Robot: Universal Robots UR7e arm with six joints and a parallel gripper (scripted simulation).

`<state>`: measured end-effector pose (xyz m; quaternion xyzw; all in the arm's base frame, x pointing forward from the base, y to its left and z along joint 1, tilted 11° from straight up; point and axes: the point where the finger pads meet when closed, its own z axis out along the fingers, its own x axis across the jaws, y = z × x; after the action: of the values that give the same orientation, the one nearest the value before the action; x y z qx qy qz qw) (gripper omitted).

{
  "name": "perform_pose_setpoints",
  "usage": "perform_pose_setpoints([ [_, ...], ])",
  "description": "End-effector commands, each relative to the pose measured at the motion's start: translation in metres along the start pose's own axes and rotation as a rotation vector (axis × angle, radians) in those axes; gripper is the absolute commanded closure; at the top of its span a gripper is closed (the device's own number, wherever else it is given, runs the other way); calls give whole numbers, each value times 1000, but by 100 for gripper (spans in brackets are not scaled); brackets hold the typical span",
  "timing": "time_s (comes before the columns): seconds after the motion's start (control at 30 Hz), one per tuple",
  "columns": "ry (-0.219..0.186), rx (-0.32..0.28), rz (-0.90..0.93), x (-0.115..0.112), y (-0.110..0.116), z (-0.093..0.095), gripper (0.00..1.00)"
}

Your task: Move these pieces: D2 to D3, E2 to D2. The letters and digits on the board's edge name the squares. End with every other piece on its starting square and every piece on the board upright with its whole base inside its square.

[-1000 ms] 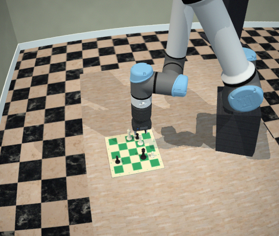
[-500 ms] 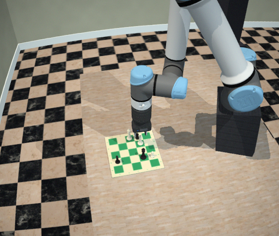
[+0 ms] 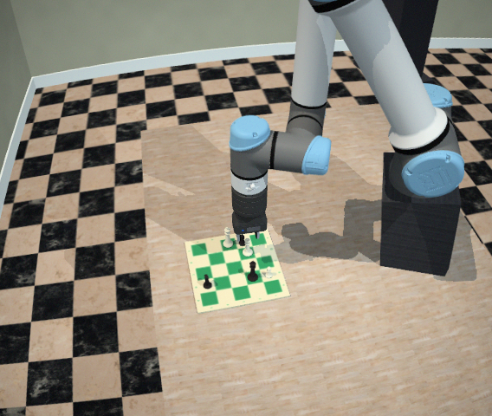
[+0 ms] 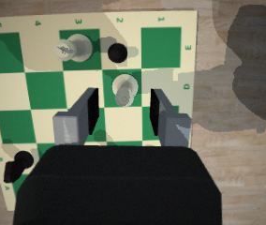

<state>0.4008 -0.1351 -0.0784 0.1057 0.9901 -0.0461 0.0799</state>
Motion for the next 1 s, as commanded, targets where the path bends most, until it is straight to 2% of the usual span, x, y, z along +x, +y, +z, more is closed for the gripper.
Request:
perform_pose_setpoints([
  [0.0, -1, 0, 0, 0, 0, 0, 21],
  [0.97, -1, 0, 0, 0, 0, 3, 21],
])
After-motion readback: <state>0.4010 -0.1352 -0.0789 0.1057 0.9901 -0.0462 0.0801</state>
